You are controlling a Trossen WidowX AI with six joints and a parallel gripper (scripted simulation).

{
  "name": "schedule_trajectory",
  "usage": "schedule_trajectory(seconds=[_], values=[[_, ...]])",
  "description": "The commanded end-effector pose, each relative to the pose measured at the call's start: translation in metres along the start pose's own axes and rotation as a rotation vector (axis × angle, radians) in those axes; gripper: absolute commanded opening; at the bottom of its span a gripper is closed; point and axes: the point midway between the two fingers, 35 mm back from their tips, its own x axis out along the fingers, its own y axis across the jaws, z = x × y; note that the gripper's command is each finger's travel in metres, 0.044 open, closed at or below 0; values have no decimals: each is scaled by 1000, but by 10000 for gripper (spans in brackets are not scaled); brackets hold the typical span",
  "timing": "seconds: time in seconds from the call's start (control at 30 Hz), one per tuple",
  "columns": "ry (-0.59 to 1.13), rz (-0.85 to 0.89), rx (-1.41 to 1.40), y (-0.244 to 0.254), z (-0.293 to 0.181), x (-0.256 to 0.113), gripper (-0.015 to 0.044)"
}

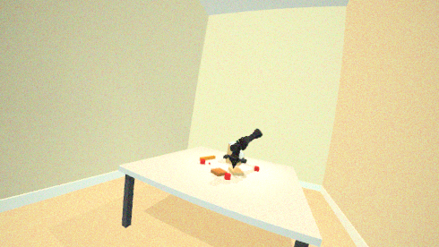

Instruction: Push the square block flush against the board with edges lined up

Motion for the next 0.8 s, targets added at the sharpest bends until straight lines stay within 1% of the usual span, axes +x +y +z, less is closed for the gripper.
schedule_trajectory(seconds=[0.0,0.2,0.23,0.3,0.37,0.77], values=[[-1,4,135,-9,10,7,0],[-1,4,165,-11,12,12,0],[-1,3,169,-11,13,21,0],[-1,5,181,-11,14,52,0],[-1,6,186,-11,13,65,0],[-1,6,186,-13,20,65,0]])
